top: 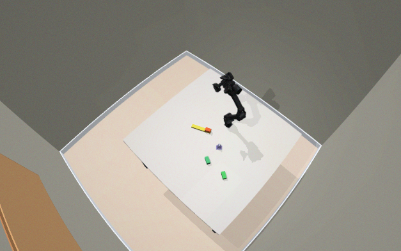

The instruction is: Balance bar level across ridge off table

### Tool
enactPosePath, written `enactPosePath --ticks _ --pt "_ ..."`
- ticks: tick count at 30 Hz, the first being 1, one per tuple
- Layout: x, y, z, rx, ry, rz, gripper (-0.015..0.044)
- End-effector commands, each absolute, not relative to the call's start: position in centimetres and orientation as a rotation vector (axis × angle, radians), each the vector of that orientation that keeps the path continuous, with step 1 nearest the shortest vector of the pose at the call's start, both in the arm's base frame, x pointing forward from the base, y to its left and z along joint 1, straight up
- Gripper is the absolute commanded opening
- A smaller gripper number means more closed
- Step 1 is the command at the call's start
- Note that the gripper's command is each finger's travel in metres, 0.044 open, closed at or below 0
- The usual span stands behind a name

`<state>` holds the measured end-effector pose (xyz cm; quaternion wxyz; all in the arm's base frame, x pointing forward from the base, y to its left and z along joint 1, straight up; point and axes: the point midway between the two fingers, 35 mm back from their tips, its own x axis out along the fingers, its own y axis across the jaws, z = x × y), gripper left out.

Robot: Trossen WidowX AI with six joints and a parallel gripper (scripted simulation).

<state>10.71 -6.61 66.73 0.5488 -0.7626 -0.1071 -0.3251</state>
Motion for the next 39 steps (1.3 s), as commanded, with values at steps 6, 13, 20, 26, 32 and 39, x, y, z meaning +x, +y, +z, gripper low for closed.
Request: enactPosePath --ticks 6,13,20,26,32,39 --pt "10.3 -8.5 66.7 -1.682 -0.29 -0.776 0.0315" --pt "10.0 -12.9 66.1 -1.374 -0.362 -0.776 0.0315" --pt "10.3 -15.7 65.2 -1.176 -0.39 -0.771 0.0315" --pt "11.2 -20.2 63.1 -0.891 -0.384 -0.765 0.0315" --pt "13.1 -24.6 59.8 -0.601 -0.343 -0.752 0.0315" --pt "16.1 -28.7 54.5 -0.284 -0.248 -0.732 0.0315"
